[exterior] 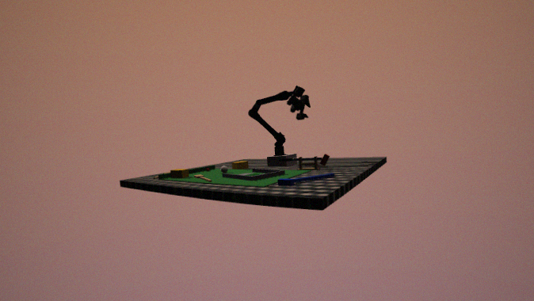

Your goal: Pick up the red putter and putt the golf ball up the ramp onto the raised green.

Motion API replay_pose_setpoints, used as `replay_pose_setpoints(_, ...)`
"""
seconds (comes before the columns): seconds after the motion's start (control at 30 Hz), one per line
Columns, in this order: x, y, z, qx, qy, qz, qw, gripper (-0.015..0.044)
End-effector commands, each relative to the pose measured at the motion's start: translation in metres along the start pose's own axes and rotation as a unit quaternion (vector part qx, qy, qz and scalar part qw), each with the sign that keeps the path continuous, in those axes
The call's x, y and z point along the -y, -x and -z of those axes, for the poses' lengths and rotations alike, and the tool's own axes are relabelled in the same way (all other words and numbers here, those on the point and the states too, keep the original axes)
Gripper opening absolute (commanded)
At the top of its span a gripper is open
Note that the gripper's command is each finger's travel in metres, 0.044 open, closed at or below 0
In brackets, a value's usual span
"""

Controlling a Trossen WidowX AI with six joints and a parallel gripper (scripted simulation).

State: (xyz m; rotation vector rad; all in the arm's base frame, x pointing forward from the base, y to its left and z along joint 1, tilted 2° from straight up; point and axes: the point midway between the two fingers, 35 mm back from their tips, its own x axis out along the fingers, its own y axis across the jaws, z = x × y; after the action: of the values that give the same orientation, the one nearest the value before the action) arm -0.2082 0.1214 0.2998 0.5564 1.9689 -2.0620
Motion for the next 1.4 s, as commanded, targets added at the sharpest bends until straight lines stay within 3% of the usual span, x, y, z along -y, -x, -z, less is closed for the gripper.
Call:
replay_pose_setpoints(0.0, -0.001, 0.0, 0.003, -0.004, -0.005, -0.002, 1.0, 0.0426)
replay_pose_setpoints(0.3, -0.073, 0.032, 0.124, -0.205, -0.26, -0.069, 0.941, 0.044)
replay_pose_setpoints(0.63, -0.184, 0.116, 0.19, -0.377, -0.516, -0.085, 0.764, 0.044)
replay_pose_setpoints(0.9, -0.277, 0.193, 0.187, -0.471, -0.683, -0.056, 0.555, 0.044)
replay_pose_setpoints(1.2, -0.372, 0.263, 0.129, -0.51, -0.811, -0.007, 0.286, 0.044)
replay_pose_setpoints(1.27, -0.384, 0.27, 0.117, -0.51, -0.823, -0.002, 0.249, 0.044)
replay_pose_setpoints(1.37, -0.388, 0.274, 0.116, -0.51, -0.827, -0.002, 0.238, 0.044)
